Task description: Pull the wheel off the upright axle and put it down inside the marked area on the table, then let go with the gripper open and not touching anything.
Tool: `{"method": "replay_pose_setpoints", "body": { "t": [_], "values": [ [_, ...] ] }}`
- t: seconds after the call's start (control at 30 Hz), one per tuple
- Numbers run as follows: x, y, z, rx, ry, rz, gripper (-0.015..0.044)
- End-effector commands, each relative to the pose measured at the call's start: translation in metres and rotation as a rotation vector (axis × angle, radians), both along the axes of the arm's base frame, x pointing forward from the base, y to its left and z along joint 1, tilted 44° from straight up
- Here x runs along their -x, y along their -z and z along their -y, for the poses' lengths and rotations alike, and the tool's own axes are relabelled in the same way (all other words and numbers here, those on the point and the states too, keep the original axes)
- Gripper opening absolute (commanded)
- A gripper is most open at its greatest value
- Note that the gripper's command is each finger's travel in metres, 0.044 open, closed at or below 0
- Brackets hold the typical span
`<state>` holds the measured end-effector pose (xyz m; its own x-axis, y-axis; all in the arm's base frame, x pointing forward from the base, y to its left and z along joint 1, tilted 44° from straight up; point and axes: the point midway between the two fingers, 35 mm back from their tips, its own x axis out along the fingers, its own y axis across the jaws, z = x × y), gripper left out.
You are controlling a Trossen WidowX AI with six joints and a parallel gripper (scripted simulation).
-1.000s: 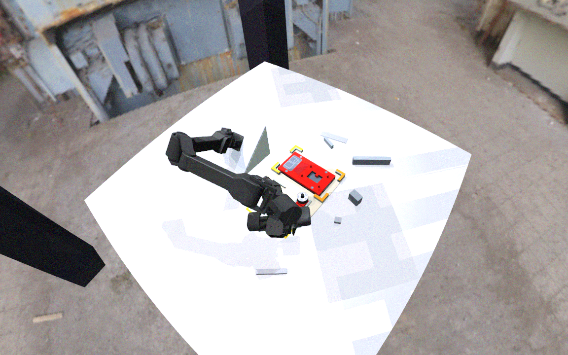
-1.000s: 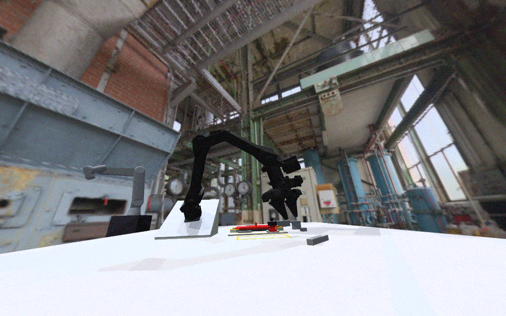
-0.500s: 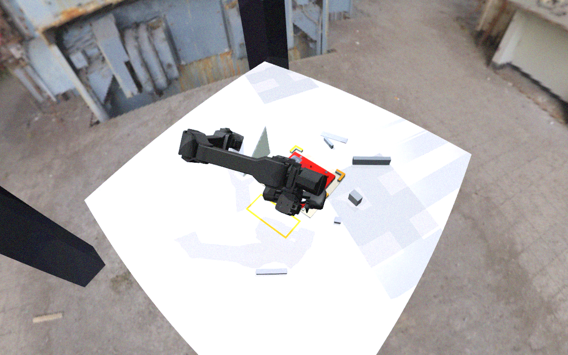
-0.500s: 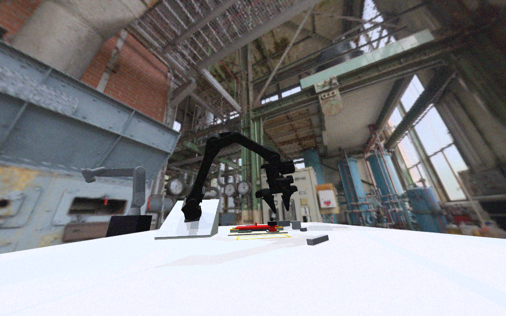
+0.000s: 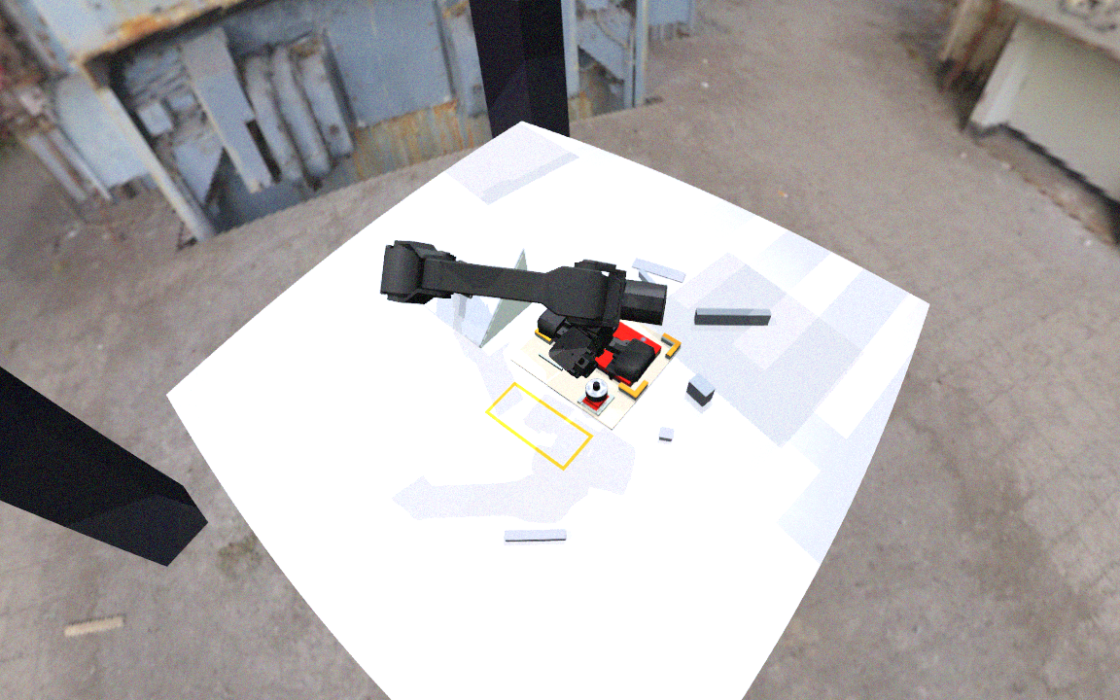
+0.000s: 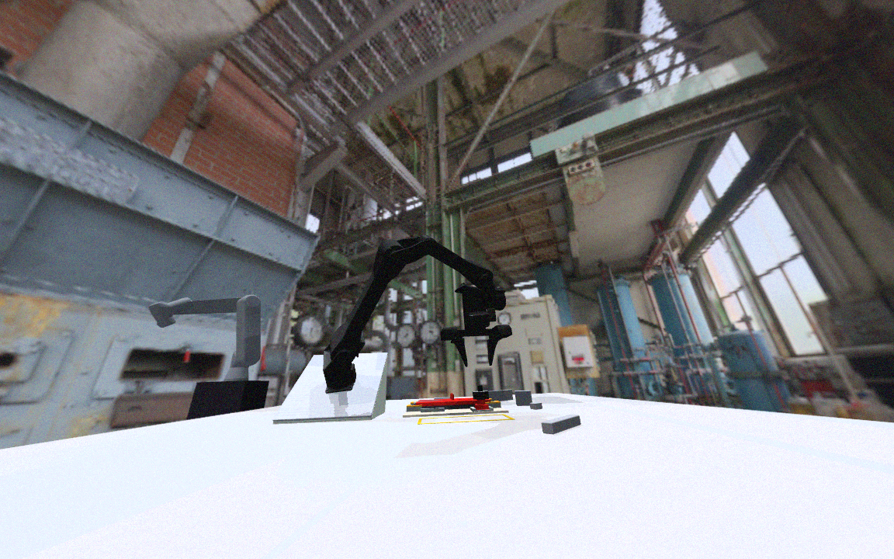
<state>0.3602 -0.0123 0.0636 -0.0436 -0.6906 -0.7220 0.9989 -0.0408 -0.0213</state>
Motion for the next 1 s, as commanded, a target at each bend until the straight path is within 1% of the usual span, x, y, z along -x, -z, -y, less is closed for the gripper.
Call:
{"method": "replay_pose_setpoints", "body": {
  "t": [0.0,0.3,0.63,0.9,0.97],
  "values": [
    [0.002,0.002,-0.005,0.003,0.051,0.021,0.0300],
    [-0.002,0.003,0.000,0.003,0.051,0.022,0.0300],
    [0.002,0.049,0.044,0.005,0.051,0.022,0.0300],
    [0.004,0.053,0.049,0.006,0.051,0.022,0.0300],
    [0.003,0.050,0.047,0.002,0.059,0.029,0.0247]
  ]
}}
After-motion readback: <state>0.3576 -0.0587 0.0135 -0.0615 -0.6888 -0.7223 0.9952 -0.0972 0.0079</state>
